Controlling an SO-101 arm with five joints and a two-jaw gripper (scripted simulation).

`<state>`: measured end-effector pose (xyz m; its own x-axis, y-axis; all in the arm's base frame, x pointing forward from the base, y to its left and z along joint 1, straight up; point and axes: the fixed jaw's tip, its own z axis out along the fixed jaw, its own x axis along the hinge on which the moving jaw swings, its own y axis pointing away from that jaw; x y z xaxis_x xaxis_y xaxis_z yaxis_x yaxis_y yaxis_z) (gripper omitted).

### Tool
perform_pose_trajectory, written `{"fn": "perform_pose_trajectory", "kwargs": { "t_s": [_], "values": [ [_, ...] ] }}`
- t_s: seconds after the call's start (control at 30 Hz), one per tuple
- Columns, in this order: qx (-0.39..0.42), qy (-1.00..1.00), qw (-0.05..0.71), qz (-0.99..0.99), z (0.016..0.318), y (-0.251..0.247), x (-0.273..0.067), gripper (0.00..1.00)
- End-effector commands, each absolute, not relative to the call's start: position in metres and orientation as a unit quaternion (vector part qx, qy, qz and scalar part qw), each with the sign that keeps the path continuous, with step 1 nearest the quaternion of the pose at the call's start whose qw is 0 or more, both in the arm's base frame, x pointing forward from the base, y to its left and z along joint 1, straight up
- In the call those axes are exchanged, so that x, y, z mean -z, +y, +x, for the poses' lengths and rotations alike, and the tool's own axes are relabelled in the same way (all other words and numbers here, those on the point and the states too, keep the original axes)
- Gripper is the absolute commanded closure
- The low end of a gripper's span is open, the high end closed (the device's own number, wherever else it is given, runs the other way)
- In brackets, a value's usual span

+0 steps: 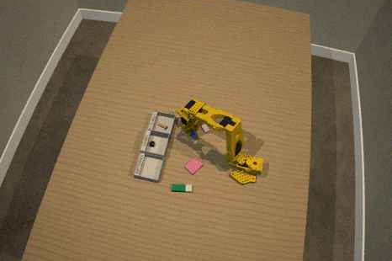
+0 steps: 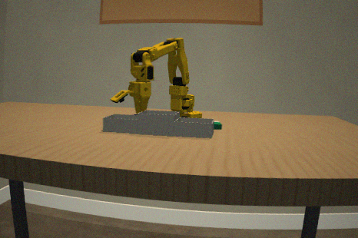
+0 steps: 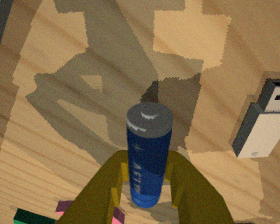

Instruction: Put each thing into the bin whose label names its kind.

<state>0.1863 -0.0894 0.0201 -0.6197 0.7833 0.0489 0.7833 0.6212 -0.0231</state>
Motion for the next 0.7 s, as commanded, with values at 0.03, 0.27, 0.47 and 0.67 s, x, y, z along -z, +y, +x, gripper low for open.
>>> {"fn": "perform_pose_trajectory", "kwargs": {
  "t_s": [0.03,0.27,0.47,0.67],
  "values": [
    [0.0,-0.898,-0.009,-0.439,0.193,-0.097,-0.046,1.0],
    [0.0,-0.898,-0.009,-0.439,0.191,-0.096,-0.058,1.0],
    [0.0,-0.898,-0.009,-0.439,0.191,-0.096,-0.059,1.0],
    [0.0,-0.902,-0.011,-0.432,0.193,-0.094,-0.059,1.0]
  ]
}}
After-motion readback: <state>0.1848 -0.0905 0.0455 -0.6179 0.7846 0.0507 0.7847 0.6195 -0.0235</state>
